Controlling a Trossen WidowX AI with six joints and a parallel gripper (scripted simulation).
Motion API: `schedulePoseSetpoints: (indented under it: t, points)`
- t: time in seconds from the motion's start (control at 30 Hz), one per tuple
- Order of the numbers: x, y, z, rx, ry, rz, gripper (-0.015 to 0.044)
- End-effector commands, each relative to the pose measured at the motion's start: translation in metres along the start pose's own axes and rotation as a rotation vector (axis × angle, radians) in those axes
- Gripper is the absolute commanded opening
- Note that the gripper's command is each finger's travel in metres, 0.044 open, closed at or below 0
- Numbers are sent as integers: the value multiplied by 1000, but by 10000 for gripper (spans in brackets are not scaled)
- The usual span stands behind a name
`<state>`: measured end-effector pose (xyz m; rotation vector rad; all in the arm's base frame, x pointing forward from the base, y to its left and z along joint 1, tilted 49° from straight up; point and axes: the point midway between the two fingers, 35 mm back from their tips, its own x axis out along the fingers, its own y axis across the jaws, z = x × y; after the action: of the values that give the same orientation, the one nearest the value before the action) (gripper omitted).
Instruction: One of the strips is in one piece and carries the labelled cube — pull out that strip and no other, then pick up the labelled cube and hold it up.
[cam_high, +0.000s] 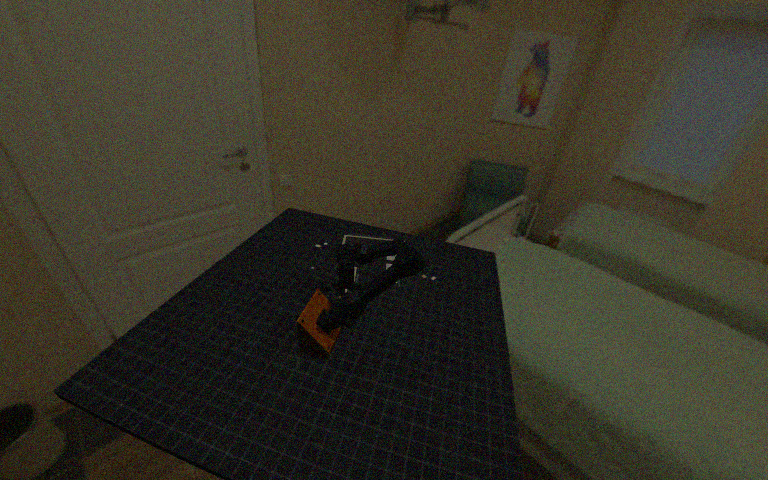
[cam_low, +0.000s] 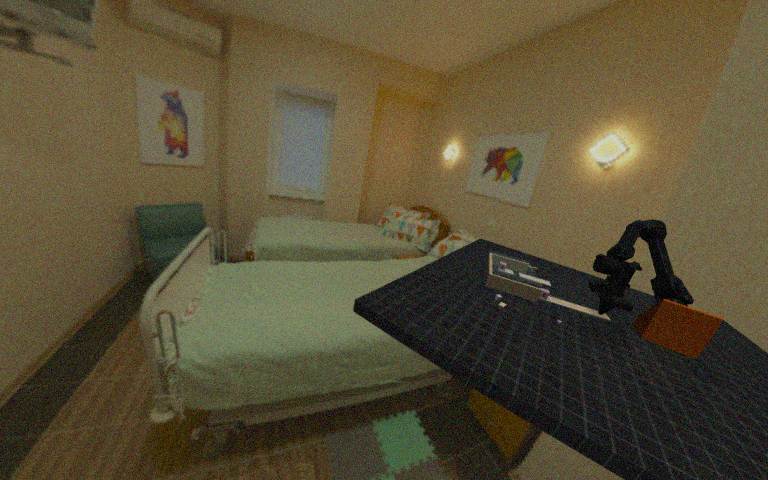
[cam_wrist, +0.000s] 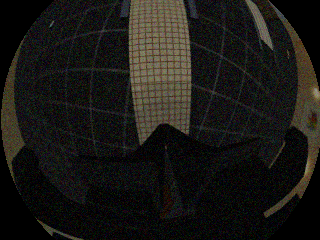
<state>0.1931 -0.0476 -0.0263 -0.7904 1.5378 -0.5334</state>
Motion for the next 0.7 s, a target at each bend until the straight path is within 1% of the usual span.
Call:
schedulePoseSetpoints:
  t: [0.0, 0.23, 0.67]
  points:
    - [6, 1, -16, -14, 35, 0, 0]
    - [5, 1, -24, -15, 35, 0, 0]
    - [5, 1, -24, -15, 35, 0, 0]
